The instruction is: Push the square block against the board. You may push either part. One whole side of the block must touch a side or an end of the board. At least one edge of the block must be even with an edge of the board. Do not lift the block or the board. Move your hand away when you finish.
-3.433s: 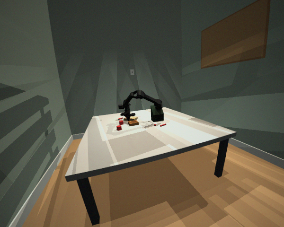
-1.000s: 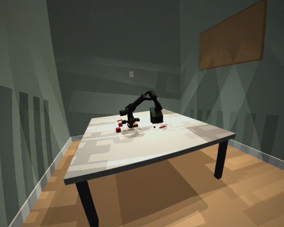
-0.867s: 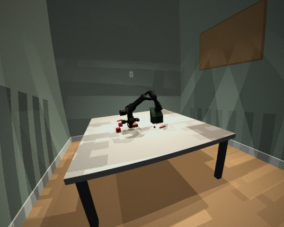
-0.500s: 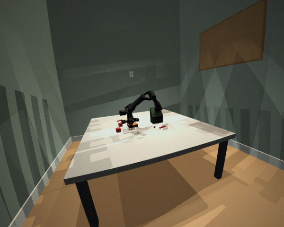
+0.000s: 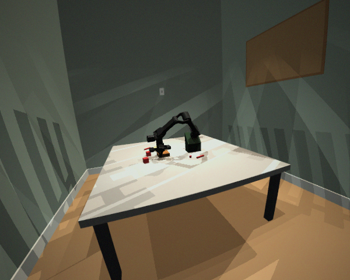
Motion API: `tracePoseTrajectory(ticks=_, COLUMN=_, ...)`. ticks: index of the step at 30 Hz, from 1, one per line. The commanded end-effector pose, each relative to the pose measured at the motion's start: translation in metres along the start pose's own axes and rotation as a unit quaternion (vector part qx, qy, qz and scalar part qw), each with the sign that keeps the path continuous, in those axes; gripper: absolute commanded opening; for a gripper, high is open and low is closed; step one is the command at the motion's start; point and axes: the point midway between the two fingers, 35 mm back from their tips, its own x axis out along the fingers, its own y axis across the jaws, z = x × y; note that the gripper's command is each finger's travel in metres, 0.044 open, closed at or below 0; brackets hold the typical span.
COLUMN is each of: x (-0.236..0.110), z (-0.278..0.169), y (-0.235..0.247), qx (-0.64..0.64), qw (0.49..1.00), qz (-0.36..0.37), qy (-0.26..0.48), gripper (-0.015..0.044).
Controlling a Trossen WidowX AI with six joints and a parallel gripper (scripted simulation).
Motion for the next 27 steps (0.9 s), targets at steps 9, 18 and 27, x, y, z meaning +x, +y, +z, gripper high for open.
tracePoseTrajectory(ticks=9, x=0.000, z=-0.012, y=-0.001, qx=0.000, qw=1.000, qz=0.000, qy=0.002, gripper=0.0000)
tracePoseTrajectory(ticks=18, x=0.000, z=-0.019, y=-0.001, qx=0.000, qw=1.000, qz=0.000, qy=0.003, gripper=0.0000)
tracePoseTrajectory(ticks=27, x=0.000, z=-0.027, y=-0.001, qx=0.000, qw=1.000, qz=0.000, qy=0.003, gripper=0.0000)
